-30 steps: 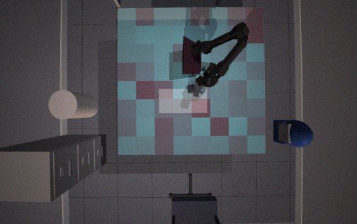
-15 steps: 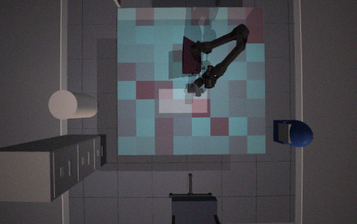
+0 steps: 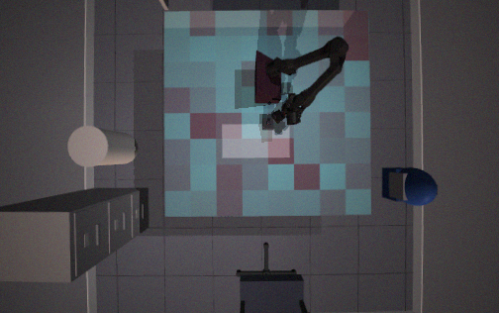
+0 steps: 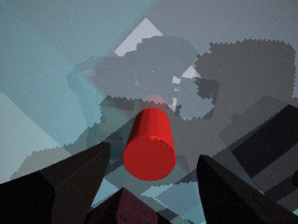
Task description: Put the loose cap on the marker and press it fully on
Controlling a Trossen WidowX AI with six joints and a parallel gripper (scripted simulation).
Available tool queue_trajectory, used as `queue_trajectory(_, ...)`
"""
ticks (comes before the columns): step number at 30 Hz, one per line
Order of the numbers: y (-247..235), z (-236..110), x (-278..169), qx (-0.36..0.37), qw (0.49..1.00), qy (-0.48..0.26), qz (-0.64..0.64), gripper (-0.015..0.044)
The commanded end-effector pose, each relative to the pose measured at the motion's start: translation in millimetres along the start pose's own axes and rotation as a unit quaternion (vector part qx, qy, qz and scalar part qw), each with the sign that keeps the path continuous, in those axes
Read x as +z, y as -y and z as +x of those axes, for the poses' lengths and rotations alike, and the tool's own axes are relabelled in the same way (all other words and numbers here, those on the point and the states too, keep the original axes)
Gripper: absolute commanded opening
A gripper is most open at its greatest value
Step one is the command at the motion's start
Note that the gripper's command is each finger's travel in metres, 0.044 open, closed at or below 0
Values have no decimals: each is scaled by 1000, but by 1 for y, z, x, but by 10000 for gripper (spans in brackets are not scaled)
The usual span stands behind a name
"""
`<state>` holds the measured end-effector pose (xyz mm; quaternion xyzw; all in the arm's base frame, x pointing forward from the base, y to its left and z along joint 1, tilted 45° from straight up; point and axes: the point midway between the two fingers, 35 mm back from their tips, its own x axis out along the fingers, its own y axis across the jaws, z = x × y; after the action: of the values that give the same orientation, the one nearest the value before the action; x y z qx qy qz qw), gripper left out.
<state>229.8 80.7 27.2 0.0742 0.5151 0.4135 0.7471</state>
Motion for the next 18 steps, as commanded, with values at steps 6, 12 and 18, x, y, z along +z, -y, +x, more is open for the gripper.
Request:
queue_trajectory(6,-1,16,-2,3,1000,-1,5,250)
queue_trajectory(12,-2,25,-2,3,1000,0,5,250)
queue_trajectory(18,-3,33,-2,4,1000,0,6,250)
